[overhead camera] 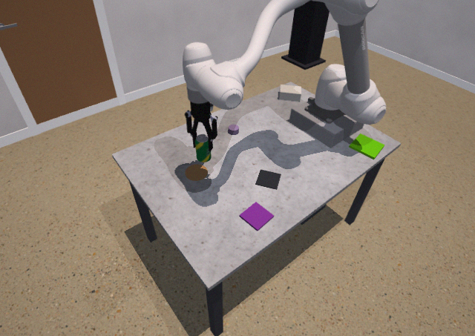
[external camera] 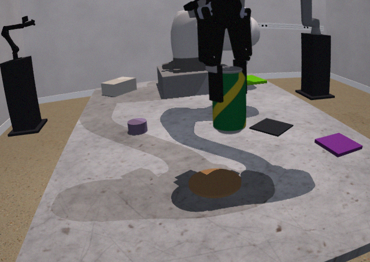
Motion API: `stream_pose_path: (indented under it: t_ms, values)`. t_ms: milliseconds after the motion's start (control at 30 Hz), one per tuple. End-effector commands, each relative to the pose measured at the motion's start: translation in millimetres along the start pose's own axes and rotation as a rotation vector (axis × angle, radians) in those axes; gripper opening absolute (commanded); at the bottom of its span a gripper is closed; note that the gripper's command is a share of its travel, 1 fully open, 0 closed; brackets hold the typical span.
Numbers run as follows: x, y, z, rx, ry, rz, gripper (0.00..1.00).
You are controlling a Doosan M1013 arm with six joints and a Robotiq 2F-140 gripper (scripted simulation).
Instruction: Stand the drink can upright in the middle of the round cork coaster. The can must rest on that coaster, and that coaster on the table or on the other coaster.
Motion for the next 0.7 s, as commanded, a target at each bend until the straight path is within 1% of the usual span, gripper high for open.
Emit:
stream_pose_path:
  t_ms: [0,100,400,667]
  values:
    - [4,-20,2,0.004,-0.002,0.004,0.1]
    - [3,-28,4,0.004,-0.002,0.004,0.1]
    - [3,-40,6,0.004,-0.003,0.005,0.1]
    - [4,-45,7,0.004,-0.005,0.007,0.1]
Point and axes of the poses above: the point where the finger pads meet when closed, its own x axis back along the fingers, its own y axis across the jaws, z = x × y, the point moved 9 cm from there along x, back along the fingers, and after that the axes turned 8 degrees about x, right-handed, at the moved point
